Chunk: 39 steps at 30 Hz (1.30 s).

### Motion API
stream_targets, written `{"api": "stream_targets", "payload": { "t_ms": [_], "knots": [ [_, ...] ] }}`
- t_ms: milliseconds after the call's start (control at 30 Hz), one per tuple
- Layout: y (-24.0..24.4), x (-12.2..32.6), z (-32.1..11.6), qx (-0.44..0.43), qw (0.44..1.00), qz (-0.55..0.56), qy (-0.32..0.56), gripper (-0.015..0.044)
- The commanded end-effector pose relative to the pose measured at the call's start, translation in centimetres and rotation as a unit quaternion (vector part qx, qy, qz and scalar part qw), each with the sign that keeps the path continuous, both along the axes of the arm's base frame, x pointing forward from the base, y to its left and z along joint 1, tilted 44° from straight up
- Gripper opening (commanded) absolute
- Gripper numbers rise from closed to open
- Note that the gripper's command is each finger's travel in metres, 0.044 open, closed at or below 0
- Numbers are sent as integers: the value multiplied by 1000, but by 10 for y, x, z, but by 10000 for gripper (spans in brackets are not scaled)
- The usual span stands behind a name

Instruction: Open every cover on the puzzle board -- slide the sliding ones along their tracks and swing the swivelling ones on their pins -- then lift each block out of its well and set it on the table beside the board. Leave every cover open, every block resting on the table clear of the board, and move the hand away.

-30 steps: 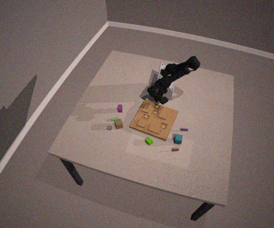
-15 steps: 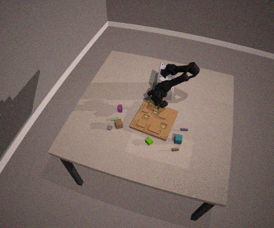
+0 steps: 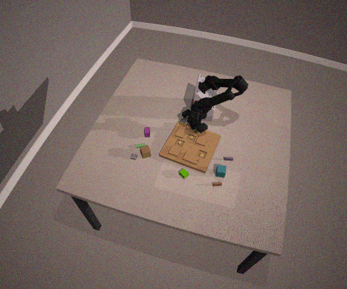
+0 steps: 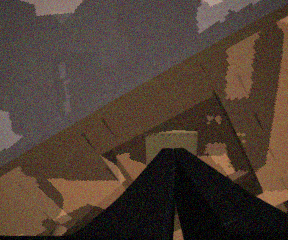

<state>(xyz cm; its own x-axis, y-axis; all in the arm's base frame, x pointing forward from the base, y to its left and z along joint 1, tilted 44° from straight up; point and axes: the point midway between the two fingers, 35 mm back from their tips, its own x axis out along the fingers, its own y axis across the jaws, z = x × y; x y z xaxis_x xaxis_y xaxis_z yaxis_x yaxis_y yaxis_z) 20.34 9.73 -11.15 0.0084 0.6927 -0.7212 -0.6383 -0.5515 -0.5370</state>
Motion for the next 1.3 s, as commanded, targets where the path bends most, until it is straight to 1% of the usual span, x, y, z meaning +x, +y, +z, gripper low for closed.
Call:
{"api": "stream_targets", "payload": {
  "t_ms": [0,333,1267],
  "knots": [
    [1,0,0,3,1000,-2,2,0],
    [3,10,-4,3,1000,-2,2,0],
    [2,10,-4,3,1000,-4,4,0]
  ]
}}
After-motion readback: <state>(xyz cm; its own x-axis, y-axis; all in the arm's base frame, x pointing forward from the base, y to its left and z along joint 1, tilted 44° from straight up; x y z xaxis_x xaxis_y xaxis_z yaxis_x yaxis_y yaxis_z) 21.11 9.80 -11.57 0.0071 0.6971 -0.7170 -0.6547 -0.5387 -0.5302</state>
